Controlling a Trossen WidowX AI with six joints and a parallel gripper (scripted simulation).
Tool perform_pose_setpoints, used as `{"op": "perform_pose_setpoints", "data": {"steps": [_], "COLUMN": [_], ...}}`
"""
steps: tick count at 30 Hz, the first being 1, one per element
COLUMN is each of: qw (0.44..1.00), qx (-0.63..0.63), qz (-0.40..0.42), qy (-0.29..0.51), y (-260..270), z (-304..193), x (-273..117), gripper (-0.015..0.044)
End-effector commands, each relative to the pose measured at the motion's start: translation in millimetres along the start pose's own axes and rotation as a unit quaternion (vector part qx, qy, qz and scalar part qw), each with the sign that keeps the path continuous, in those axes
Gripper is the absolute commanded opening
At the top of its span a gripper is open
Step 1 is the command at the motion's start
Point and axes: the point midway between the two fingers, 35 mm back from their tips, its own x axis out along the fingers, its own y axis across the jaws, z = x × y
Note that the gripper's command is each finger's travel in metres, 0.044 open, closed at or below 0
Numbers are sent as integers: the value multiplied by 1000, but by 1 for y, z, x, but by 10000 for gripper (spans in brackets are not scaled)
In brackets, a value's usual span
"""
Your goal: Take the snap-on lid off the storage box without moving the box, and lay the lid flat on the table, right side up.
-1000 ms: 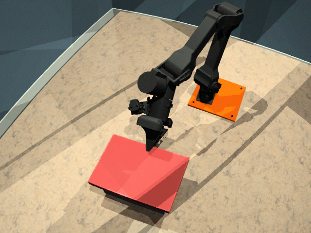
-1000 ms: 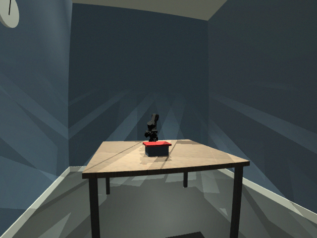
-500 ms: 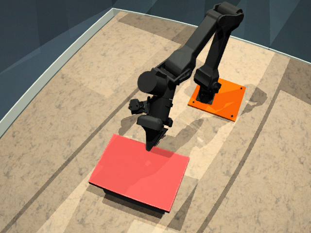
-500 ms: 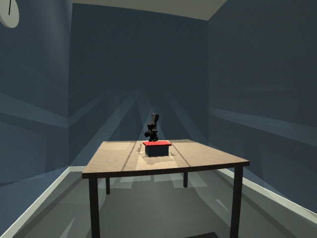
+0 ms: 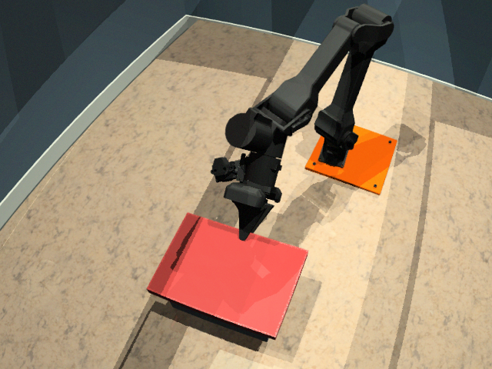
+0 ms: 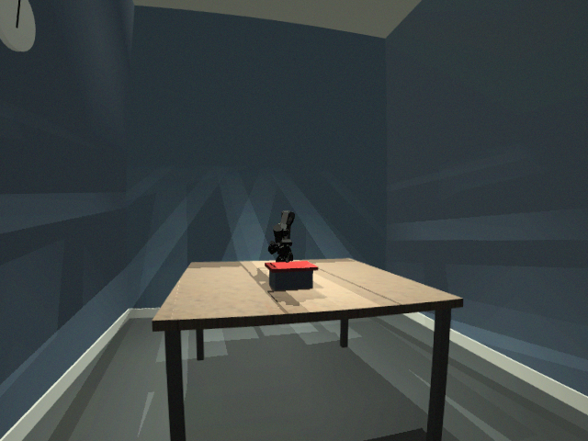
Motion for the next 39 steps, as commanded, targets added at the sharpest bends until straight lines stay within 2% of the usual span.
{"op": "perform_pose_setpoints", "data": {"steps": [1,39], "qw": [1000,1000], "qx": [-1,-1], "qz": [2,2], "qy": [0,0], "y": [2,8], "z": [0,0], "x": [-2,-7], "gripper": [0,0]}}
